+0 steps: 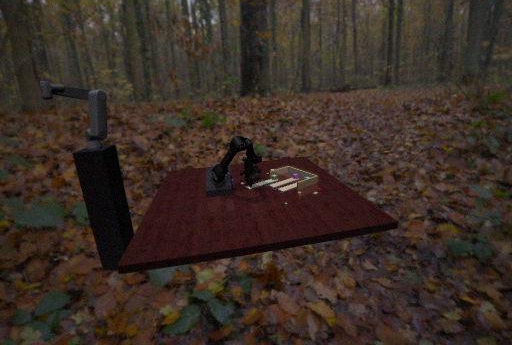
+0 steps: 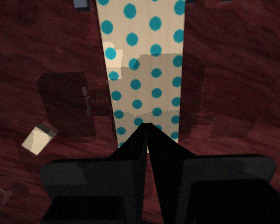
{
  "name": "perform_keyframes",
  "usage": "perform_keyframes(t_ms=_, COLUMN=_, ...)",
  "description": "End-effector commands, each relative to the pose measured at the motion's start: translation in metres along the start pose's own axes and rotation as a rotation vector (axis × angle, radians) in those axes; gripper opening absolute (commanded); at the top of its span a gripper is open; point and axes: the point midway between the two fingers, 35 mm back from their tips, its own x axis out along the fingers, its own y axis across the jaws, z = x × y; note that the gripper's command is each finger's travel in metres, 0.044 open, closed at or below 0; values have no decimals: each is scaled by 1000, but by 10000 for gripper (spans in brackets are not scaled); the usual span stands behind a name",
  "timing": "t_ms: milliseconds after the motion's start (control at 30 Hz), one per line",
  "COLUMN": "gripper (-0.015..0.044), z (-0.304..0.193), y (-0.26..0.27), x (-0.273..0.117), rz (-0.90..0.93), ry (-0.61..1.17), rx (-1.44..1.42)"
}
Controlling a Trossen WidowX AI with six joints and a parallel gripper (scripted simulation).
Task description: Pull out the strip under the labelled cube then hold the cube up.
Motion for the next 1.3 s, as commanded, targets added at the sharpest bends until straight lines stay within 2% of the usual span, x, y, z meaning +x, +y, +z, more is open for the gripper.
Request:
perform_keyframes(t_ms=0, gripper=0, z=-15, y=1, x=4, rz=3, ry=25, rx=-7)
perform_keyframes(t_ms=833, gripper=0, z=-51, y=1, x=3, rz=3, ry=26, rx=-8)
perform_keyframes(t_ms=1267, gripper=0, z=-52, y=1, x=3, rz=3, ry=26, rx=-8)
